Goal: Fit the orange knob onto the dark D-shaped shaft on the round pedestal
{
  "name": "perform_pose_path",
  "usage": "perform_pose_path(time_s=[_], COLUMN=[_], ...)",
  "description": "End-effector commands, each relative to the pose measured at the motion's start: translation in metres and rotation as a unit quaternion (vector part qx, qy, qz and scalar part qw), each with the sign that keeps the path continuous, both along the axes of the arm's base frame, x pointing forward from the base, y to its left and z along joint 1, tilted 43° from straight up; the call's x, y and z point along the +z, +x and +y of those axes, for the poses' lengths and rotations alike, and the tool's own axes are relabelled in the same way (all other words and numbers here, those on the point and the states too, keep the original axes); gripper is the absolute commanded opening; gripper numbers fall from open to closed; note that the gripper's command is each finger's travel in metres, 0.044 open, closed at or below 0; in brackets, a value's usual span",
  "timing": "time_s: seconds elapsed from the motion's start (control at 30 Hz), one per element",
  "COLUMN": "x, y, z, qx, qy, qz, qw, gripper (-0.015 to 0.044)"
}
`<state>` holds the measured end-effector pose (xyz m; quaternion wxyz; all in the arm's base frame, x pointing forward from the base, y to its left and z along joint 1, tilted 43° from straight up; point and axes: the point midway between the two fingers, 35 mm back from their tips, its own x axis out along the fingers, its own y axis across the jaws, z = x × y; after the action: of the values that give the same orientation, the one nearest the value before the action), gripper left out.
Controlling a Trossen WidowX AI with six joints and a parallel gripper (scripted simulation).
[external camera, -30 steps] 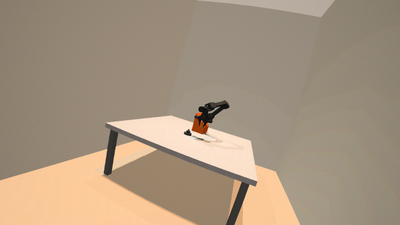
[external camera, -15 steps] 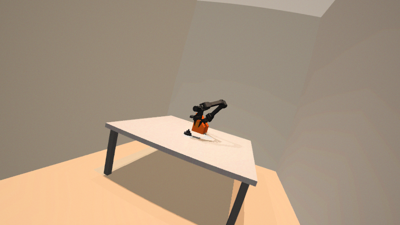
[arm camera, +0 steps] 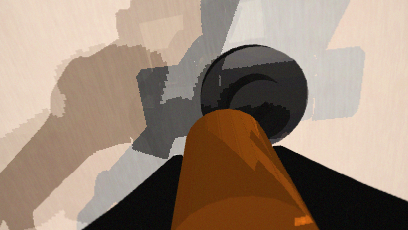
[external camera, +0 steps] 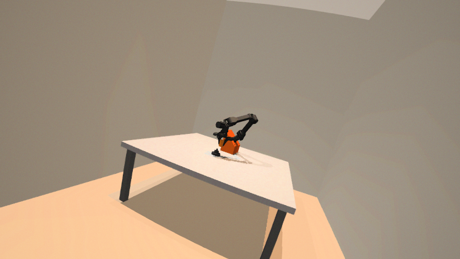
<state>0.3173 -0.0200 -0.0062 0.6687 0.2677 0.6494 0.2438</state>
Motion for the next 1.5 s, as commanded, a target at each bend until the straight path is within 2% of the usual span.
perform_pose_path(time_s=[0.0, 0.23, 0.53, 1.47], x=[-0.014, -0.025, -0.043, -0.042], y=[-0.001, -0.003, -0.002, -0.001], z=[-0.010, -0.016, 0.001, 0.002], qx=[0.000, 0.000, 0.000, 0.003], qy=[-0.001, 0.000, 0.001, 0.001], qz=[0.000, -0.001, -0.001, -0.003], qw=[1.000, 1.000, 1.000, 1.000], gripper=[0.0000, 0.0000, 0.0000, 0.0000])
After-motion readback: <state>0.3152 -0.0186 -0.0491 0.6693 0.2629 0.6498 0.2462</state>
